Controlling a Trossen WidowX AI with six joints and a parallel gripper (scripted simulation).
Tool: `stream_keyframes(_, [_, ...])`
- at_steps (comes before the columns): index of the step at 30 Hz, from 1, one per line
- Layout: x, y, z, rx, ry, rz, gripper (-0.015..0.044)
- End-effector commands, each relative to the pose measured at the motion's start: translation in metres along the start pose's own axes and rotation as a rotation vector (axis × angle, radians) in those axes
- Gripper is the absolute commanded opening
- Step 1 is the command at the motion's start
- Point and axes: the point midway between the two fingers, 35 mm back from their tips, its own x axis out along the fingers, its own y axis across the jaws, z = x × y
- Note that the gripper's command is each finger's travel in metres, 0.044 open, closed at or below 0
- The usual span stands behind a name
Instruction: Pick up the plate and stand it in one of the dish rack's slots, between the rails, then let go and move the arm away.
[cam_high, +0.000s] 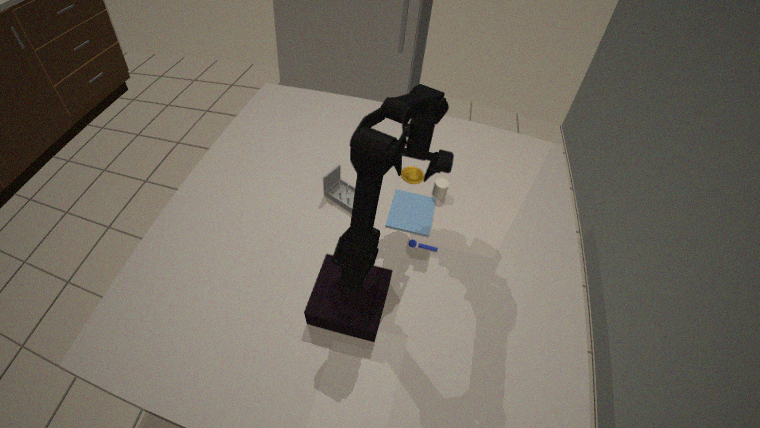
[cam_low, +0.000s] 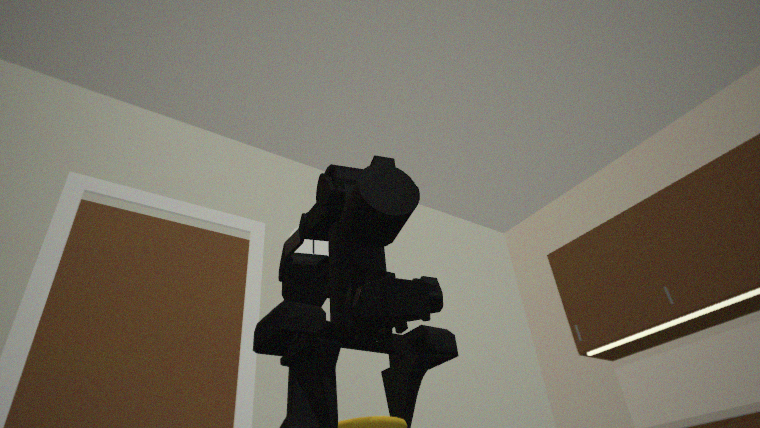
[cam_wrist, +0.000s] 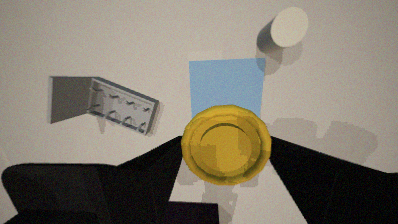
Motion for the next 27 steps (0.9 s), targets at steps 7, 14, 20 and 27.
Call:
stream_keyframes(7, [-0.035,0.0,-0.001,0.01,-0.006,-0.006,0.0])
stream_keyframes(14, [-0.035,0.05,-0.011,0.195,-0.006,-0.001,0.0])
stream_keyframes(20, [-0.034,0.096,-0.031,0.392,-0.004,0.003,0.0])
stream_keyframes(27, [-0.031,0.102,-0.033,0.4,0.001,0.016,0.0])
